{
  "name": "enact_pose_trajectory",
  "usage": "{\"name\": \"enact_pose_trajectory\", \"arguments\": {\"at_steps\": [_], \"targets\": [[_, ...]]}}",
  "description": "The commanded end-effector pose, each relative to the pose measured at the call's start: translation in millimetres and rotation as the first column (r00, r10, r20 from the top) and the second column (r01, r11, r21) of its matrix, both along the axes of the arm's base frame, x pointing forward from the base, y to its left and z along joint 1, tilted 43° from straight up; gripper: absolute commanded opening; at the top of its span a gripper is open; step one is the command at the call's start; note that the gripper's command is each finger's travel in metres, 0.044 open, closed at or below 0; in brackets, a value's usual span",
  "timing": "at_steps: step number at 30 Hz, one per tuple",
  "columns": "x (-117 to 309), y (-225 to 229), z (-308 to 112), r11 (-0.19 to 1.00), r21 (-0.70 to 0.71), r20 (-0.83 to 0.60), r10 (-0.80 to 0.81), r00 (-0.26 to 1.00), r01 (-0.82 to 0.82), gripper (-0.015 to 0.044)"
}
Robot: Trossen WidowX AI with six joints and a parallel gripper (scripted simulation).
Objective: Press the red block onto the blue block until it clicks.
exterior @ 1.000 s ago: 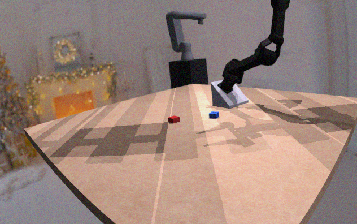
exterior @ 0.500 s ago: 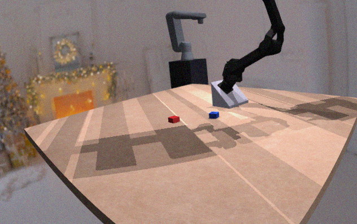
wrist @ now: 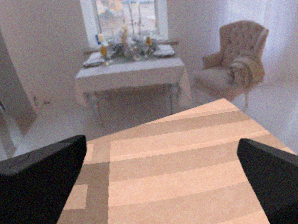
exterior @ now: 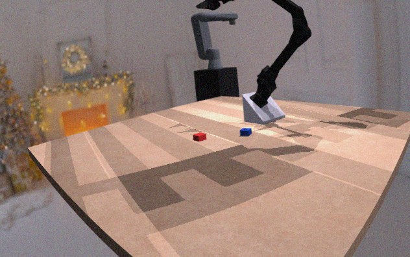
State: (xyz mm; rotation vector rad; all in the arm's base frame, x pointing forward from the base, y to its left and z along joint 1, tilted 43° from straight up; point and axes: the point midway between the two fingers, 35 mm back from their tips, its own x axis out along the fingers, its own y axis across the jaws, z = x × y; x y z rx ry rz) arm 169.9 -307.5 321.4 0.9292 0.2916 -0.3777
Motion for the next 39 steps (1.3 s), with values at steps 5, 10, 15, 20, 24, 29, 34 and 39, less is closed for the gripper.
{"name": "enact_pose_trajectory", "arguments": {"at_steps": [5,10,15,20,24,29,34,39], "targets": [[83.9,40.0,-99.8,0.945,0.165,-0.188,0.313,0.931,-0.284,0.044],[118.6,80.5,-153.8,0.864,0.241,-0.281,0.498,0.821,-0.441,0.044],[140.9,133.7,-209.8,0.731,0.33,-0.352,0.682,0.641,-0.597,0.044],[151.2,197.3,-257.3,0.539,0.454,-0.369,0.838,0.401,-0.709,0.044],[153.5,219.4,-269.2,0.471,0.495,-0.366,0.875,0.316,-0.731,0.044],[154.0,220.8,-271.7,0.471,0.495,-0.366,0.875,0.316,-0.731,0.044],[158.1,238.5,-298.7,0.47,0.495,-0.365,0.876,0.316,-0.731,0.044],[158.8,241.3,-302.6,0.47,0.495,-0.365,0.876,0.317,-0.731,0.044]]}}
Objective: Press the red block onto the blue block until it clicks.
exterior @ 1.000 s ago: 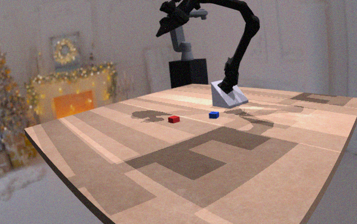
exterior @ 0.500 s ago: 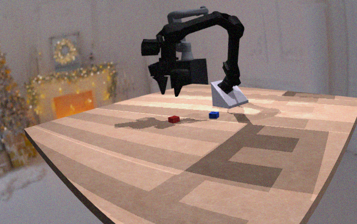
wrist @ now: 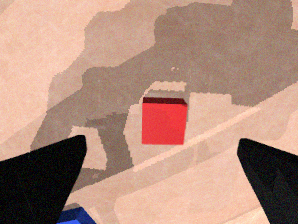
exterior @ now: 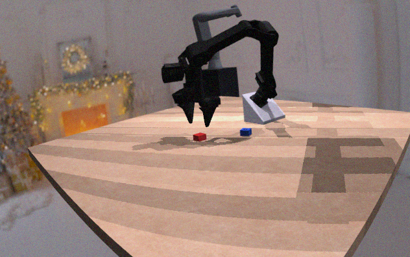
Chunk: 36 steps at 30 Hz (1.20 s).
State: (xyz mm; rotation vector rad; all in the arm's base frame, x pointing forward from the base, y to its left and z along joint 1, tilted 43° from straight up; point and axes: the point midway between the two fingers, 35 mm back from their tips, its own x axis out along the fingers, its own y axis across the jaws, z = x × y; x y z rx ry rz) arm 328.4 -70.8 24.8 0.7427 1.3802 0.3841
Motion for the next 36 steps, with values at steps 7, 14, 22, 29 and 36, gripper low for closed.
{"name": "enact_pose_trajectory", "arguments": {"at_steps": [7,14,22,29,36], "targets": [[1.9,10.8,-14.4,1.0,0.006,-0.002,-0.004,1.0,0.004,0.044],[3.9,17.0,-22.3,1.0,0.006,-0.002,-0.004,1.0,0.004,0.044],[6.0,25.1,-32.2,1.0,0.007,-0.002,-0.004,1.0,0.004,0.044],[6.7,28.7,-36.3,1.0,0.007,-0.002,-0.004,1.0,0.004,0.0387],[6.7,28.7,-36.3,1.0,0.007,-0.002,-0.004,1.0,0.004,0.0204]]}}
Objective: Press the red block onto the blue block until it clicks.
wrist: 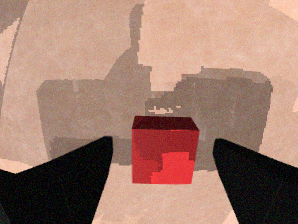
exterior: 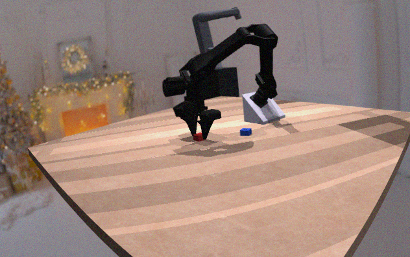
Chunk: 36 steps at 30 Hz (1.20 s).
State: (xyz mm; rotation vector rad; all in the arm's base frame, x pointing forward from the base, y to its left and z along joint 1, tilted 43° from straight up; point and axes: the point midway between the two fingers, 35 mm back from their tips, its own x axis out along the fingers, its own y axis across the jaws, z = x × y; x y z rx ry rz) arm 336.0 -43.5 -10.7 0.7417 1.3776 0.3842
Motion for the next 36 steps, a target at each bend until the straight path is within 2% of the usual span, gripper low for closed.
{"name": "enact_pose_trajectory", "arguments": {"at_steps": [1,3,12,15,36], "targets": [[-0.9,1.5,-0.8,1.0,0.008,-0.005,-0.004,1.0,0.004,0.0177],[-0.9,1.5,-0.8,1.0,0.008,-0.005,-0.004,1.0,0.004,0.0125],[-0.9,1.5,-0.8,1.0,0.008,-0.005,-0.004,1.0,0.004,0.0065],[-0.8,-0.9,1.0,1.0,0.007,-0.005,-0.004,1.0,0.004,0.0],[-13.7,-71.7,65.3,1.0,0.0,-0.007,-0.005,1.0,0.005,0.0]]}}
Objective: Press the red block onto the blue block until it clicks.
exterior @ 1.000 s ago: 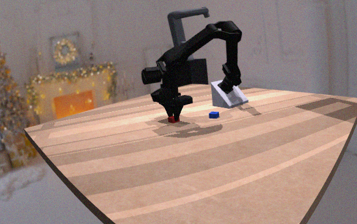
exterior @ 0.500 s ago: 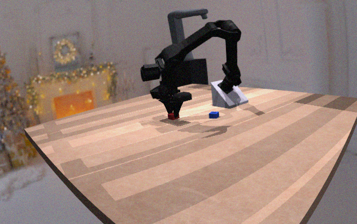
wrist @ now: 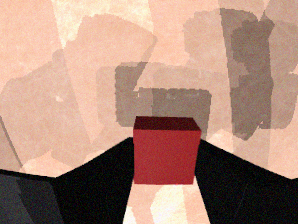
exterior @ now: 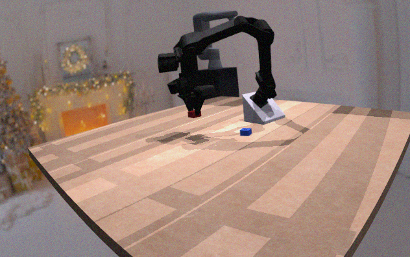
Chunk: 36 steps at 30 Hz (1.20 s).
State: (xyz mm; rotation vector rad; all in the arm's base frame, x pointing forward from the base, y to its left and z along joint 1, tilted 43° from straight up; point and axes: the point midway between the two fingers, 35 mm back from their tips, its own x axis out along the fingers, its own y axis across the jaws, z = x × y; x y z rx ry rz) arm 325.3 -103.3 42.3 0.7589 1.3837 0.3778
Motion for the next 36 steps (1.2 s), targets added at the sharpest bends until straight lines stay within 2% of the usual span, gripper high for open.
{"name": "enact_pose_trajectory", "arguments": {"at_steps": [1,10,36], "targets": [[-4.4,-14.9,15.7,1.0,-0.007,0.005,0.005,1.0,-0.005,0.0],[-10.6,-22.5,28.8,1.0,-0.006,0.01,0.012,1.0,-0.012,0.0],[-67.6,74.1,54.6,0.975,-0.076,0.179,0.22,0.959,-0.209,0.0]]}}
